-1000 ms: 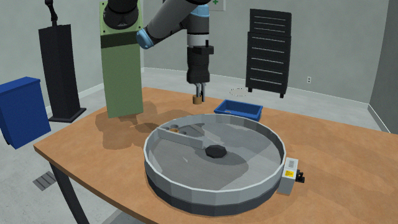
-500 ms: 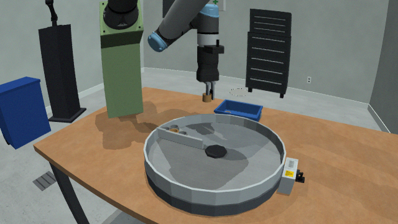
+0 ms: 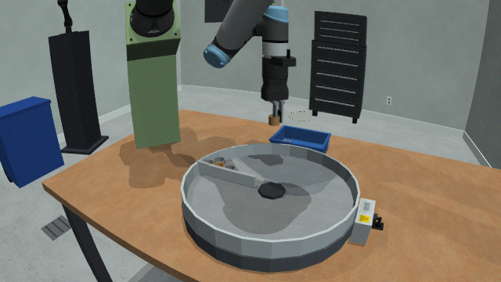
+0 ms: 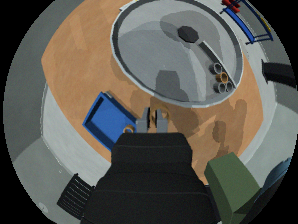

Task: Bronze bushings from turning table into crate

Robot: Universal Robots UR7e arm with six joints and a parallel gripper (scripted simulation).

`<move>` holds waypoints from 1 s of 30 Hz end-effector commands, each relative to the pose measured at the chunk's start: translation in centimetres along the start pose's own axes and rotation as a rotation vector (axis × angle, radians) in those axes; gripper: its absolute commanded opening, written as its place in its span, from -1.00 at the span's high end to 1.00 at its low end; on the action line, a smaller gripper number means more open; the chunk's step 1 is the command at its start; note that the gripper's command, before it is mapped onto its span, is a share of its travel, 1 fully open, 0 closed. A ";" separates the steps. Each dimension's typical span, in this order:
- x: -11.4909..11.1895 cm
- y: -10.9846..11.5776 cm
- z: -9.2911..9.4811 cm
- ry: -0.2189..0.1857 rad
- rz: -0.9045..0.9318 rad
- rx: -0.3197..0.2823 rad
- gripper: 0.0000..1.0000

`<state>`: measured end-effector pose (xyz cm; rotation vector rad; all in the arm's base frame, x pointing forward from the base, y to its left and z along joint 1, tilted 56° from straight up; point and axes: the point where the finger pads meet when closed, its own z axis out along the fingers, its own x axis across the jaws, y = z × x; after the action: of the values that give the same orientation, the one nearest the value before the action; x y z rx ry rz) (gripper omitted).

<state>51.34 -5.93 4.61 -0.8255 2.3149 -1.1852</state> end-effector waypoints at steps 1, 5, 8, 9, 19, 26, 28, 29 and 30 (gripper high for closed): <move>-2.0 0.4 0.0 -0.001 0.000 0.001 1.00; -5.1 1.0 -0.1 -0.001 0.000 0.001 1.00; -5.1 1.0 -0.1 -0.001 0.000 0.001 1.00; -5.1 1.0 -0.1 -0.001 0.000 0.001 1.00; -8.1 1.6 -0.1 -0.003 0.000 0.001 1.00; -10.1 2.0 -0.1 -0.003 0.000 0.001 1.00; -10.1 2.0 -0.1 -0.003 0.000 0.001 1.00; -10.1 2.0 -0.1 -0.003 0.000 0.001 1.00; -10.1 2.0 -0.1 -0.003 0.000 0.001 1.00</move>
<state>57.99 1.66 3.92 -0.8279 2.3097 -1.1839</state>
